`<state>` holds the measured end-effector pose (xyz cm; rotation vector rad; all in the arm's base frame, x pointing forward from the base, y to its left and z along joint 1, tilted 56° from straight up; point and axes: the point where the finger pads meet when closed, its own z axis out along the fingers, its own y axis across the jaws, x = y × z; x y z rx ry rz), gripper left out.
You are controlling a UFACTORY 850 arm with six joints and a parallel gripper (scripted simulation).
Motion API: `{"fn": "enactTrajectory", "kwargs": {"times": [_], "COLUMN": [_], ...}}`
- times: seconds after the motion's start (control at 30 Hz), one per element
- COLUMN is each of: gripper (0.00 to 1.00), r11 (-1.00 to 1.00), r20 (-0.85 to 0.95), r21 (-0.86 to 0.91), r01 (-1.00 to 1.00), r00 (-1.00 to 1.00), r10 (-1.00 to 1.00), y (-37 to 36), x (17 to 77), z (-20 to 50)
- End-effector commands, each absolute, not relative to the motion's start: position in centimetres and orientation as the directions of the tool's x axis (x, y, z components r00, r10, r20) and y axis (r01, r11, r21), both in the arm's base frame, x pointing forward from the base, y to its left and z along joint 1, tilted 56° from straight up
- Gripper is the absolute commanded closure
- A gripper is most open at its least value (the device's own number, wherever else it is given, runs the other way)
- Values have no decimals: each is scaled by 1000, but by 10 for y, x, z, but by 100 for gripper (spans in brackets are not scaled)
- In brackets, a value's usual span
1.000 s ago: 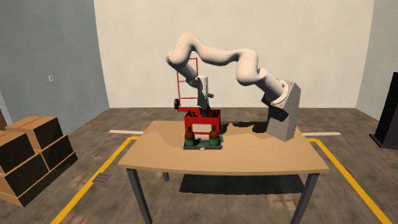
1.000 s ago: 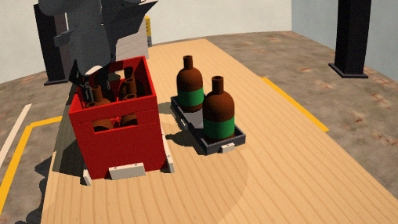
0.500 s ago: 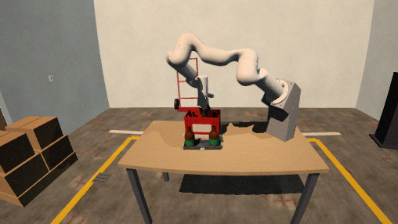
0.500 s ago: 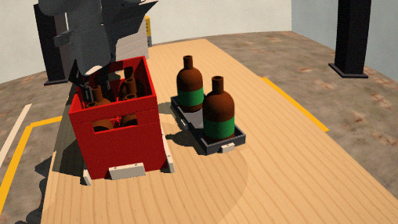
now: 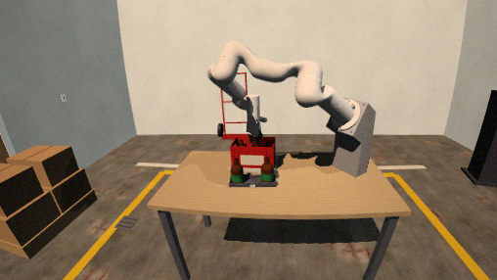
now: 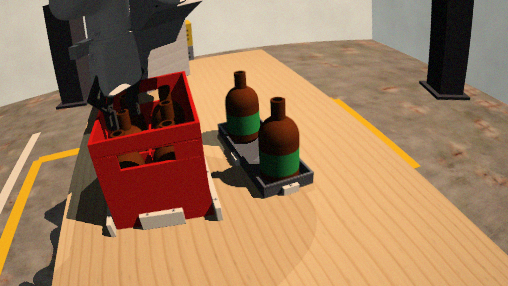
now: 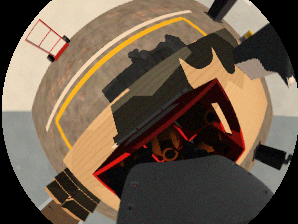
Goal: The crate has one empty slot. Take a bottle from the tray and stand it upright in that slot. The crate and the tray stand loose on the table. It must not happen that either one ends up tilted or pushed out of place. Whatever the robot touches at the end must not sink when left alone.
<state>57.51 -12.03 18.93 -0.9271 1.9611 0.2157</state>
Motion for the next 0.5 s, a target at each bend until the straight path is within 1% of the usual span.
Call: {"fn": "enactTrajectory", "kwargs": {"times": [0.0, 0.47], "gripper": [35, 35], "r11": [701, 701], "r20": [-804, -804], "r21": [-210, -210], "r01": [-682, -682], "r00": [-288, -288], "r10": [-520, -520], "y": [-121, -122], "x": [575, 574], "z": [190, 191]}}
